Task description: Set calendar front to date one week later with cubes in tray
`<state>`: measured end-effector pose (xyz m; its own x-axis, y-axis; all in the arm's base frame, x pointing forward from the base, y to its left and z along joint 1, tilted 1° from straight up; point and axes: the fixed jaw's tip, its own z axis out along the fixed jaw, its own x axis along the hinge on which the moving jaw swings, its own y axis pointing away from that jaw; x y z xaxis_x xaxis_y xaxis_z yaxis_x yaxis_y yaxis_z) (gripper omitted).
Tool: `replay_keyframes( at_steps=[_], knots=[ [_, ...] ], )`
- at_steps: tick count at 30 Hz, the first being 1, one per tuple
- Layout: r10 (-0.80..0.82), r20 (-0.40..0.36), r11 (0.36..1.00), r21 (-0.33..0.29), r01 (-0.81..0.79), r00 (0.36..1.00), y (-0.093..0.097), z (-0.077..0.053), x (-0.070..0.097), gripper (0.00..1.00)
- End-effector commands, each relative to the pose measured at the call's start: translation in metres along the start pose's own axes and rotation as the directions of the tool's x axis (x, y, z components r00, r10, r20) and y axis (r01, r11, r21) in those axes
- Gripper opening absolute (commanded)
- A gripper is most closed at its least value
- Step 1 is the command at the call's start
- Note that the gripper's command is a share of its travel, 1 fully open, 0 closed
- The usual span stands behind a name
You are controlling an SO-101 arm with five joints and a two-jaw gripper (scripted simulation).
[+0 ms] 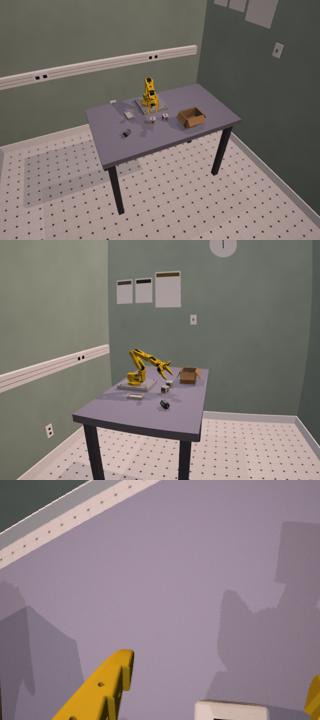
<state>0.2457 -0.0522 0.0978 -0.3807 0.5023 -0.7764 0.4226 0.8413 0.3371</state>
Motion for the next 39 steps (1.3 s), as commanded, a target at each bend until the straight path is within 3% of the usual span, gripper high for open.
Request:
replay_keyframes(
  at_steps=[1,12,27,29,39],
  knots=[
    [-0.058,-0.191,0.997,0.041,0.067,0.980,-0.004,0.000,0.010,0.35],
    [-0.075,-0.276,0.993,0.067,0.097,0.958,-0.007,0.000,0.019,0.35],
    [-0.107,-0.479,0.978,0.108,0.180,0.871,-0.014,0.000,0.036,0.35],
    [-0.107,-0.479,0.978,0.108,0.180,0.871,-0.014,0.000,0.036,0.35],
    [-0.123,-0.629,0.962,0.115,0.248,0.768,-0.020,0.000,0.049,0.35]
  ],
)
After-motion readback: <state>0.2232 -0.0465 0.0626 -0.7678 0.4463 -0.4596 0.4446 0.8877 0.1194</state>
